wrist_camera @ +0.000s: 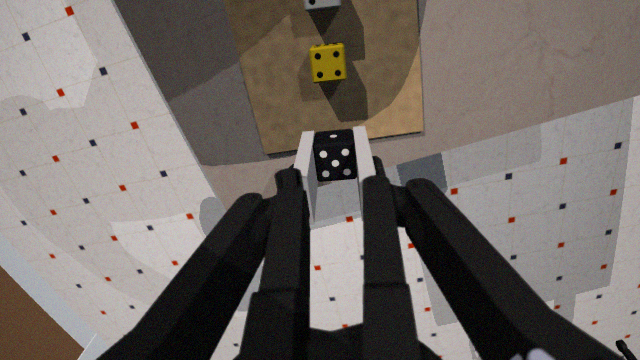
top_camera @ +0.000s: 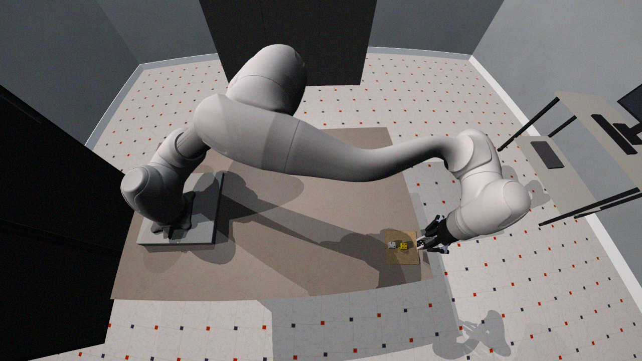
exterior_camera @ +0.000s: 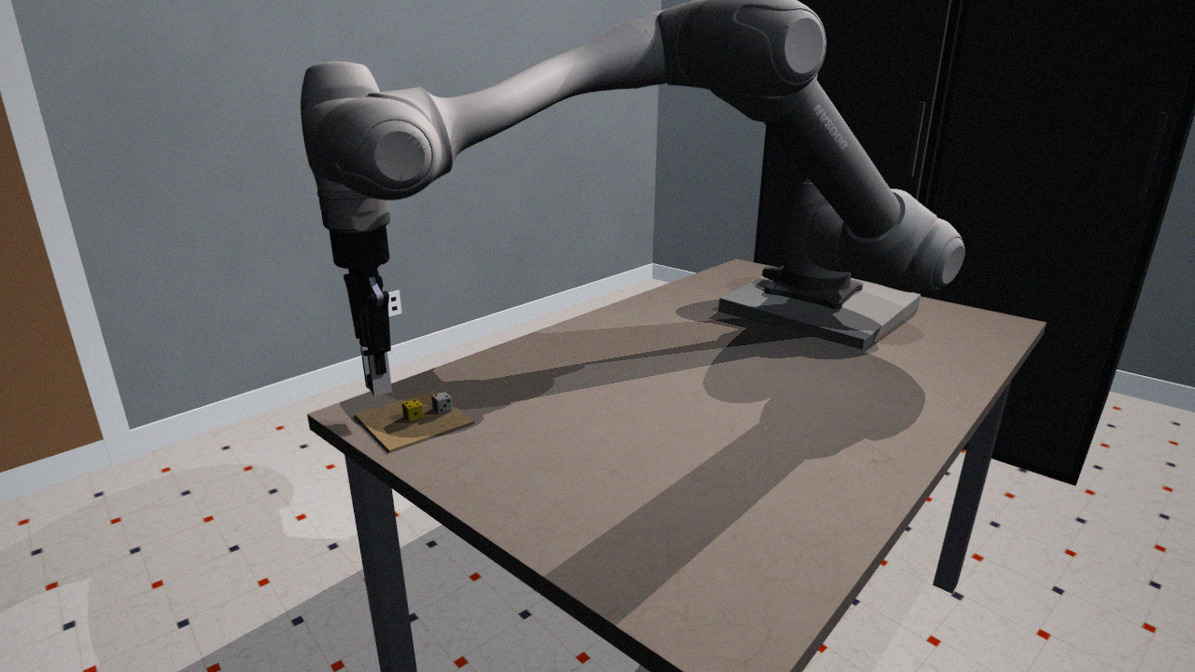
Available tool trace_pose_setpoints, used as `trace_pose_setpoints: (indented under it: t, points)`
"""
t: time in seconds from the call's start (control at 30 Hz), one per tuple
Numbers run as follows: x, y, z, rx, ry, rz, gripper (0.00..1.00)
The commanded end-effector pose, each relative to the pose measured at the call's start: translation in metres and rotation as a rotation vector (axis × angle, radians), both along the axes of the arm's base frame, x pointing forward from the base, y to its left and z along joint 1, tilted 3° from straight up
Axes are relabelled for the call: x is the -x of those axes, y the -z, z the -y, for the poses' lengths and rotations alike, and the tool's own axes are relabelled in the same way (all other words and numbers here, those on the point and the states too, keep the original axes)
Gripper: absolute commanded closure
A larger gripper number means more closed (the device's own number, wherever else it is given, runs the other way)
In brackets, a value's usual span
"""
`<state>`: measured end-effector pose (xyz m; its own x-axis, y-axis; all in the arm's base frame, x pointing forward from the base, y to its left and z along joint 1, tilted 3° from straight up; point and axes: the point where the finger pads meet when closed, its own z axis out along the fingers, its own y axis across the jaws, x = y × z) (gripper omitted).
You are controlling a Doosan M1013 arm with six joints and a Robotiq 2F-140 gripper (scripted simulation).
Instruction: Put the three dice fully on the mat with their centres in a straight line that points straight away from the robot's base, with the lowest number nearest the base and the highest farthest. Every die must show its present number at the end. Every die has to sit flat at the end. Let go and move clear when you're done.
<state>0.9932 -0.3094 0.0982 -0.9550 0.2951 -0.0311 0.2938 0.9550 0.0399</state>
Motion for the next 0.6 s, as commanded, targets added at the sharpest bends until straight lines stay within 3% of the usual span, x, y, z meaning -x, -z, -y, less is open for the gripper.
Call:
trace_pose_setpoints:
  t: [0.0, 0.27, 0.57]
  points:
    - [-0.001, 0.018, -0.001, 0.0, 0.0, 0.002, 0.79]
    - [-0.003, 0.05, -0.001, 0.0, 0.0, 0.002, 0.79]
    - [-0.003, 0.058, -0.002, 0.0, 0.0, 0.002, 0.79]
